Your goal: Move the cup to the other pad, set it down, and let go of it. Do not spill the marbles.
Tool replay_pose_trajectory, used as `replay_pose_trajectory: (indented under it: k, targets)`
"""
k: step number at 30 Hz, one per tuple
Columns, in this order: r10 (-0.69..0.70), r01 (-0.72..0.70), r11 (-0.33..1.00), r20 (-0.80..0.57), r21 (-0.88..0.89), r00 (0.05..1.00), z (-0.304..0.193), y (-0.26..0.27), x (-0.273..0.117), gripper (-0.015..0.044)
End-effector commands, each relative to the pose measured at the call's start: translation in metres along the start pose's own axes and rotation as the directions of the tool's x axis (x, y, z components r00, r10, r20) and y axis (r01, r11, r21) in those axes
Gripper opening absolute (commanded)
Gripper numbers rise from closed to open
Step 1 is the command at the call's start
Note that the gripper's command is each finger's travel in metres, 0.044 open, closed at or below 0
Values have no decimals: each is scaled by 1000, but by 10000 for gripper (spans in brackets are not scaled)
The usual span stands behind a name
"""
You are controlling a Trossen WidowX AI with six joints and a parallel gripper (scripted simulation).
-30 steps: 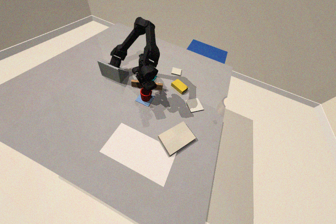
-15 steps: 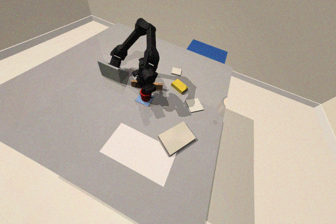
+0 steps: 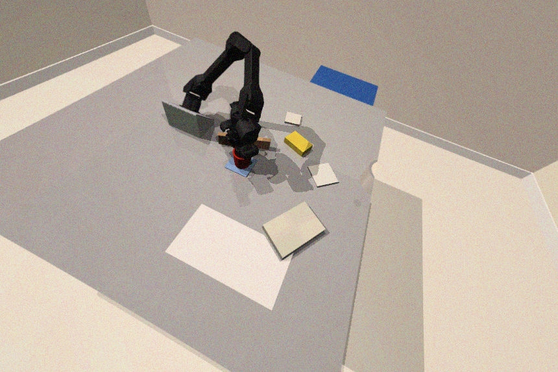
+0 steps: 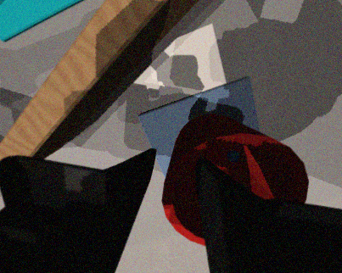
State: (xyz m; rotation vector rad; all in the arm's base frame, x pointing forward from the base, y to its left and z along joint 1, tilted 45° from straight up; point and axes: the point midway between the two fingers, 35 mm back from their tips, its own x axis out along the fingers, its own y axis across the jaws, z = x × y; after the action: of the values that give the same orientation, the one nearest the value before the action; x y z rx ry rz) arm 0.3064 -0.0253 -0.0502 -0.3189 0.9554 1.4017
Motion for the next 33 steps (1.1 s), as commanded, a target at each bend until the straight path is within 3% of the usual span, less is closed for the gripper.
replay_pose_trajectory:
  k: [1, 5, 9, 15, 33]
  targets:
    - [6, -6, 1000, 5, 7, 1000, 0, 2, 4, 148]
    - [6, -6, 1000, 5, 7, 1000, 0, 2, 4, 148]
    - [2, -2, 1000, 0, 0, 1000, 0, 1, 2, 43]
    - [2, -2, 1000, 0, 0, 1000, 0, 1, 2, 3]
    - [3, -3, 1000, 0, 5, 1000, 0, -2, -37, 0]
